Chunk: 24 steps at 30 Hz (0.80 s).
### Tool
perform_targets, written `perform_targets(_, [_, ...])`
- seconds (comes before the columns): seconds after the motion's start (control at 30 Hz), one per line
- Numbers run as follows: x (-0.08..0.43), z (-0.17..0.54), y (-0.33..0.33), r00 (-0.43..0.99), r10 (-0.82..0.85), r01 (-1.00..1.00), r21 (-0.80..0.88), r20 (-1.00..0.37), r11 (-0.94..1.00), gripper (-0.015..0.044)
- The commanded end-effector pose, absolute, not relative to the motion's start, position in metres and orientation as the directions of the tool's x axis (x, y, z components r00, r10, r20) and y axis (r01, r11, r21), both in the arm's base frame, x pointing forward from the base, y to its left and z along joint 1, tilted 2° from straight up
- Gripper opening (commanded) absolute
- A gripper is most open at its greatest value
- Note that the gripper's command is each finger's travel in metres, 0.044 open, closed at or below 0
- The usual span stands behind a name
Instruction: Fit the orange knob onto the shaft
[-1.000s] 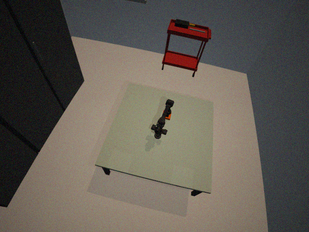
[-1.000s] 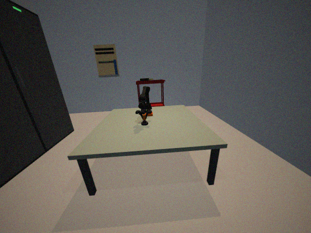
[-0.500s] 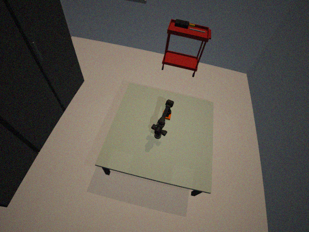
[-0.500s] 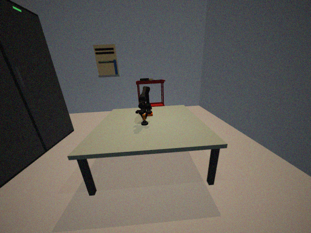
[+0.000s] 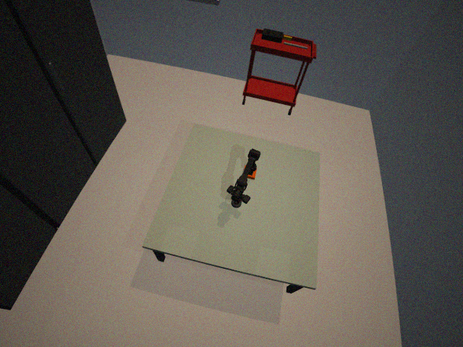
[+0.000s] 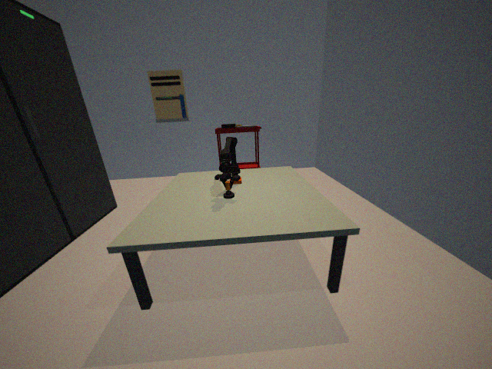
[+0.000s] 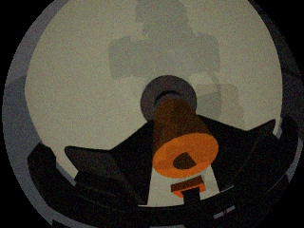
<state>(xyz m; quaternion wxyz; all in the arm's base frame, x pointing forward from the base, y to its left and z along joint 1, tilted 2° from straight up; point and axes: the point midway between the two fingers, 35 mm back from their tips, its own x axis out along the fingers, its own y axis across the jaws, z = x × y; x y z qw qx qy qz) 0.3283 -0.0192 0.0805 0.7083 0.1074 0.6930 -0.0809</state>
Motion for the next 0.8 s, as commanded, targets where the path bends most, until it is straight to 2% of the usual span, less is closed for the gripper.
perform_targets(0.0, [0.3264,0.0816,-0.0194,0.032,0.034,0.27,0.042,-0.999,0.962,0.0])
perform_targets(0.67, [0.3292,0.0837,-0.0194,0.032,0.034,0.27,0.042,-0.999,0.962,0.0])
perform_targets(0.77, [0.3294,0.0842,-0.0194,0.032,0.034,0.322,0.043,-0.999,0.946,0.0])
